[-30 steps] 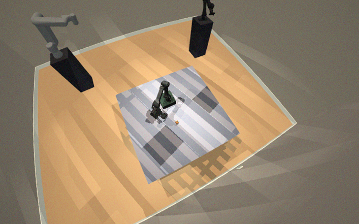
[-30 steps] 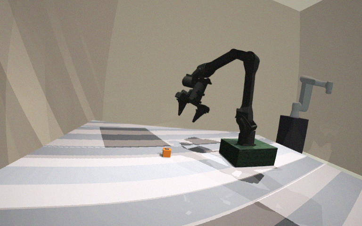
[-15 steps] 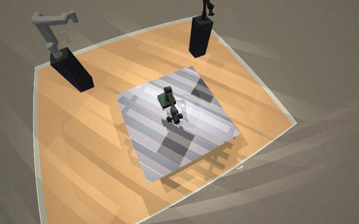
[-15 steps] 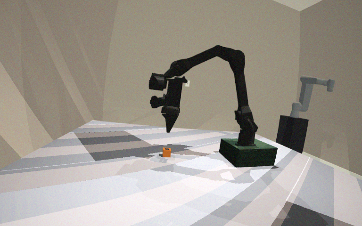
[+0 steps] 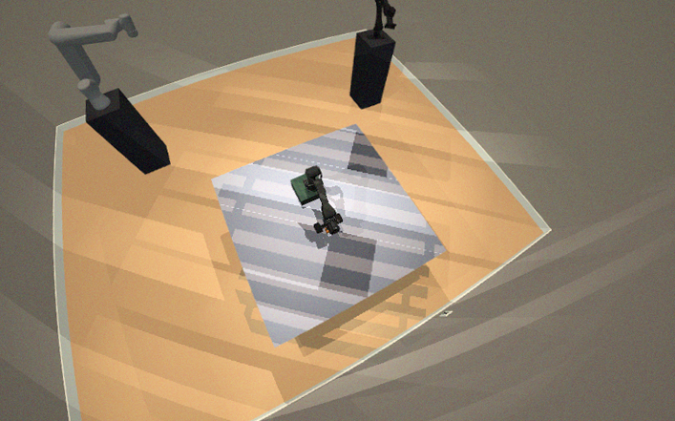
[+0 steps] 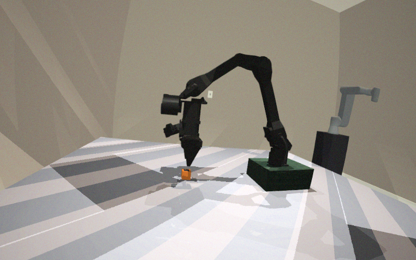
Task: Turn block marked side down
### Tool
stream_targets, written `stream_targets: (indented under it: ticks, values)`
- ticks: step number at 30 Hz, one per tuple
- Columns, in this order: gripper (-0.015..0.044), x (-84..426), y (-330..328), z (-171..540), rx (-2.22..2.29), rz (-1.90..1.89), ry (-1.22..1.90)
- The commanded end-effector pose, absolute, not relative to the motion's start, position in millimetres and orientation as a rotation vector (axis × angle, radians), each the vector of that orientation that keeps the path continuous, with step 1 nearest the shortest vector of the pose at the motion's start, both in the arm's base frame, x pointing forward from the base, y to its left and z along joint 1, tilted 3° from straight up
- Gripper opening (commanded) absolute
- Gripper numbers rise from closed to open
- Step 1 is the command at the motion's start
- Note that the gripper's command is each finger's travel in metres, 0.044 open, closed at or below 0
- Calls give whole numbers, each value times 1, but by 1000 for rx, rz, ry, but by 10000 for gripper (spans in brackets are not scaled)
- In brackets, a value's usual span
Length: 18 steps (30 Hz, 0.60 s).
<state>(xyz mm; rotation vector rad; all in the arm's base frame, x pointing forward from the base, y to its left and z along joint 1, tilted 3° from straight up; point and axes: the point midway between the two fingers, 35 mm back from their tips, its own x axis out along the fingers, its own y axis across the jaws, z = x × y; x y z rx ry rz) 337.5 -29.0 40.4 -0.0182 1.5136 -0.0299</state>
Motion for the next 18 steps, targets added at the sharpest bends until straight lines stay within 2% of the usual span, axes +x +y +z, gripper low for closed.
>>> stream_targets:
  ticks: [1, 18]
  values:
    - [440, 339, -30, 28, -26, -31, 1511]
    - [440, 340, -31, 4, -26, -31, 1511]
